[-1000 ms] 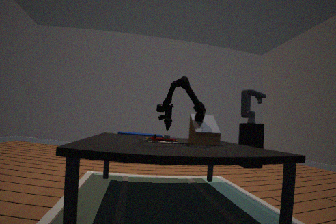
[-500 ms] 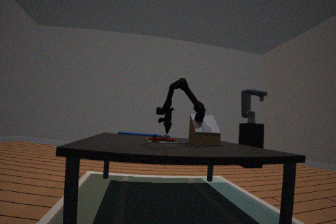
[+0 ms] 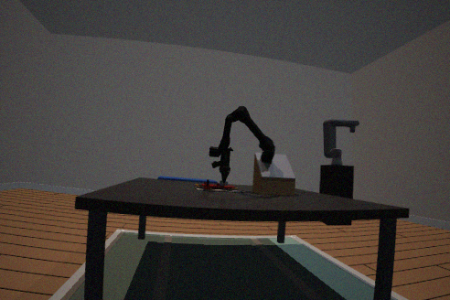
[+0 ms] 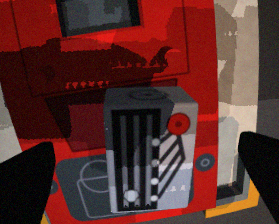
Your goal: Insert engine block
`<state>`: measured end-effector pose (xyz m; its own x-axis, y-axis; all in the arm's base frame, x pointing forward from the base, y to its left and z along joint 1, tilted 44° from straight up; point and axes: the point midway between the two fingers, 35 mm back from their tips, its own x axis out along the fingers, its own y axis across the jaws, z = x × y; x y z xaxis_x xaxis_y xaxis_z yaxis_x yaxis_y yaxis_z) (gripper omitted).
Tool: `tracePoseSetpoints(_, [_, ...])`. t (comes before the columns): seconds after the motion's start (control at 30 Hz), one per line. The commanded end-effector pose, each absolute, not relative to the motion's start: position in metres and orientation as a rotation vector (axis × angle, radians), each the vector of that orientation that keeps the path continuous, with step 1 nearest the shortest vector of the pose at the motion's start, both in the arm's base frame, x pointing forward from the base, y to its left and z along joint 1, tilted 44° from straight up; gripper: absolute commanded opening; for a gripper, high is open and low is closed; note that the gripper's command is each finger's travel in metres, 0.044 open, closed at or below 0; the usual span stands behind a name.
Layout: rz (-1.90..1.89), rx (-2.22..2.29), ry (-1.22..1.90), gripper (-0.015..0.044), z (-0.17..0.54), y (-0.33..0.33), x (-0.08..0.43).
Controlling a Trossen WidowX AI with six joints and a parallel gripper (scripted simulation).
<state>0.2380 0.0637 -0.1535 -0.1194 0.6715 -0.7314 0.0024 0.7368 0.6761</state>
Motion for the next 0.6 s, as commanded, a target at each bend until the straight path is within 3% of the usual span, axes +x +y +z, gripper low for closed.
tracePoseSetpoints(0.0, [0.620,0.565,1.611,0.0335,-0.1543,0.0653,0.2352])
tracePoseSetpoints(0.23, [0.620,0.565,1.611,0.0151,-0.1543,0.0653,0.2352])
tracePoseSetpoints(0.47, [0.620,0.565,1.611,0.0105,-0.1543,0.0653,0.2352])
tracePoseSetpoints(0.57, [0.620,0.565,1.611,0.0026,-0.1533,0.0639,0.2359])
